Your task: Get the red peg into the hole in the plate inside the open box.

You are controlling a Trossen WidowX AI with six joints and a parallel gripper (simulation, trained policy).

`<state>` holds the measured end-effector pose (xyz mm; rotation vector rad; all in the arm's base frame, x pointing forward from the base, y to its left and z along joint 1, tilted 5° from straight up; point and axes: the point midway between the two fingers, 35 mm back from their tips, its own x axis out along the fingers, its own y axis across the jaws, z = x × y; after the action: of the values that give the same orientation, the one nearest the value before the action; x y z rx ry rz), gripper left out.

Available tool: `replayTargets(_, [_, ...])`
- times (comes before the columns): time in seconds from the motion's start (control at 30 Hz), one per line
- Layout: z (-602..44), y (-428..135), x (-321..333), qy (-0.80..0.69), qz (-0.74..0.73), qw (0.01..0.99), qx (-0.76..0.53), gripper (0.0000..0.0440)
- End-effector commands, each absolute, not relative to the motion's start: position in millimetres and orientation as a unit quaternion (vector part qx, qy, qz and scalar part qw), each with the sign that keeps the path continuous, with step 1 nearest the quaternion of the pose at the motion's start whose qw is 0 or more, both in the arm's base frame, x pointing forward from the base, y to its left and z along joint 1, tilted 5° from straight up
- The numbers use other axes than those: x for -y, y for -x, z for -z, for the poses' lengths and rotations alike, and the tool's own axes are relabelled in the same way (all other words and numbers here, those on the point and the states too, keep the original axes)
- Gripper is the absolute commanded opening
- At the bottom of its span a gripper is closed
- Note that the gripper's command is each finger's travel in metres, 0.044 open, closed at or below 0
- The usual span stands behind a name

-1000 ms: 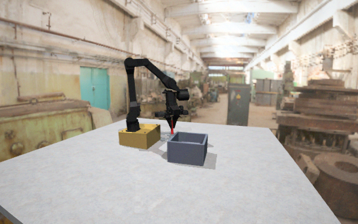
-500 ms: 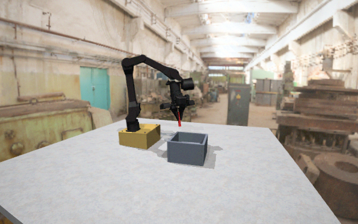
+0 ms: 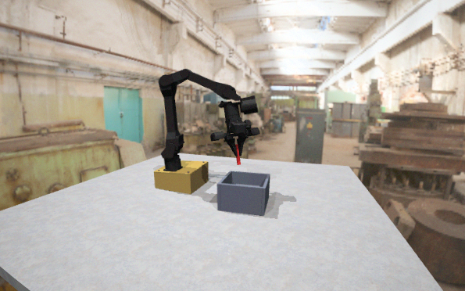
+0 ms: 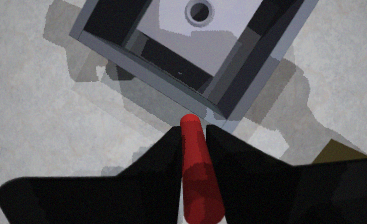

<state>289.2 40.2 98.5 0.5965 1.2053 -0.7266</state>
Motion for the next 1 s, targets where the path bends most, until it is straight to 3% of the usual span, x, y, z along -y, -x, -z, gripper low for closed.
replayTargets(0.0, [-98.1,-296.1,-31.5,-0.275,0.333,0.72,-0.544,0.0])
replayTargets(0.83, [-62.2,-340.3,39.4,-0.326,0.373,0.683,-0.537,0.0007])
replayTargets(0.97, [-46.2,-341.6,43.7,-0.322,0.374,0.676,-0.547,0.005])
